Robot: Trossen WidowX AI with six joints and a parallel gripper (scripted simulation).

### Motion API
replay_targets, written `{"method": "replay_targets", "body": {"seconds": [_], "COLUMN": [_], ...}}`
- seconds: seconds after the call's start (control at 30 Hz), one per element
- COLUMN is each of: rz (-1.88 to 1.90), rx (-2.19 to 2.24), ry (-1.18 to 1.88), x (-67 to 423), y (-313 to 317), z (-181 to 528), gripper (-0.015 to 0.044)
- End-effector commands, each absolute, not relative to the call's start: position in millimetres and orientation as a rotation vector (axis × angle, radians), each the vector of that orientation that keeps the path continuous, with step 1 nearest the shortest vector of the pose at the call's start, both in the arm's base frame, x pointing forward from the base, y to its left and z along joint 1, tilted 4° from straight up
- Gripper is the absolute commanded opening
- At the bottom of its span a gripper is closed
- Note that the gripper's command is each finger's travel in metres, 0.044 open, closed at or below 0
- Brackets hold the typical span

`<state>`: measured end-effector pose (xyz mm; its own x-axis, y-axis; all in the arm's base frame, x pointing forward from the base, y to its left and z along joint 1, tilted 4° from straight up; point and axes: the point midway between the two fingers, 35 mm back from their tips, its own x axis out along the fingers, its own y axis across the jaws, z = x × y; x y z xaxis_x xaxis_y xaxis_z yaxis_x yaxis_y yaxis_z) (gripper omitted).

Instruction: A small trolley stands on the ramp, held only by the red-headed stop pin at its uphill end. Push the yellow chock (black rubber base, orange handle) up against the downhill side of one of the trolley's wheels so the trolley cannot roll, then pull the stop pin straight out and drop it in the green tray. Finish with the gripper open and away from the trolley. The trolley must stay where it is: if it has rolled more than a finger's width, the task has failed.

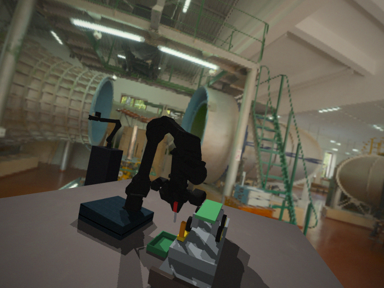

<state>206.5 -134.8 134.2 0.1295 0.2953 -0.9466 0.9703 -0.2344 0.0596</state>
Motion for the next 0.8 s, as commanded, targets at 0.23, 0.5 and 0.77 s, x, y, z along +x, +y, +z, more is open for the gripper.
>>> {"method": "replay_targets", "body": {"seconds": [0.23,0.5,0.77], "rz": [-1.396,-1.600,-1.793], "rx": [1.834,1.972,2.096], "ry": [1.054,0.872,0.662], "x": [205.8,206.0,206.3], "y": [-133.1,-131.4,-129.8], "z": [134.4,134.5,134.6], "gripper": [0.0000,0.0000,0.0000]}}
